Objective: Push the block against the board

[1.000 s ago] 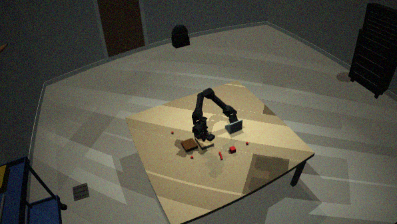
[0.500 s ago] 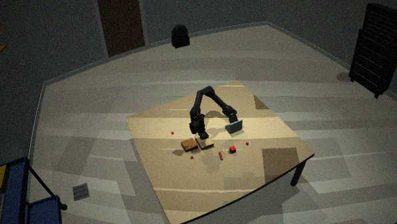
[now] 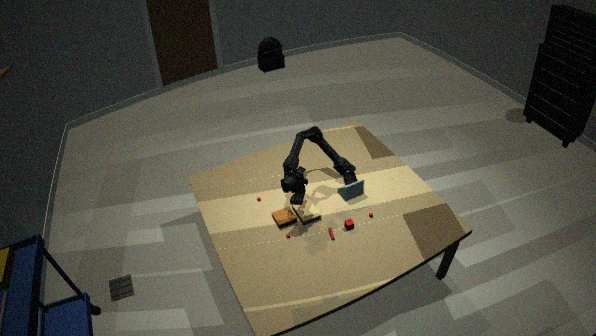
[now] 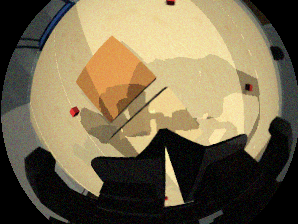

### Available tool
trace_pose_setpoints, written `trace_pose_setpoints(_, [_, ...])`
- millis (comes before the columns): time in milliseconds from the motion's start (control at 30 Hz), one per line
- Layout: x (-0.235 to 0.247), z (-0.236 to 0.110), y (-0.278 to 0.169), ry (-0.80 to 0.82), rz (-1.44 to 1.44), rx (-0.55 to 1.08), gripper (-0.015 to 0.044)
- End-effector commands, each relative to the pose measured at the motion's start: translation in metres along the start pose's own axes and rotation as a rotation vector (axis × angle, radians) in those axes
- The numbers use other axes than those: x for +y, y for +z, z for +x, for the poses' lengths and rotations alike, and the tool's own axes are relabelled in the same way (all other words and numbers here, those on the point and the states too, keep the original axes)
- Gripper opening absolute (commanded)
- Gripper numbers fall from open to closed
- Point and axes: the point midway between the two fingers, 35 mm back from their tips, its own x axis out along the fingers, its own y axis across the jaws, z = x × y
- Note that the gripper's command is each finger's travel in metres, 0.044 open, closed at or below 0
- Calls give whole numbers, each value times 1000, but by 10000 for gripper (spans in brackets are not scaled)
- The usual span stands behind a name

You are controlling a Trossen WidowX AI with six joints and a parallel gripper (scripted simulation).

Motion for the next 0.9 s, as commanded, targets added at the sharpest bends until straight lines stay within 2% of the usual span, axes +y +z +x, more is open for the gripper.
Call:
trace_pose_setpoints(0, [-12,1,5,-8,142,-2,0])
trace_pose_setpoints(867, [-69,4,24,-25,957,-19,0])
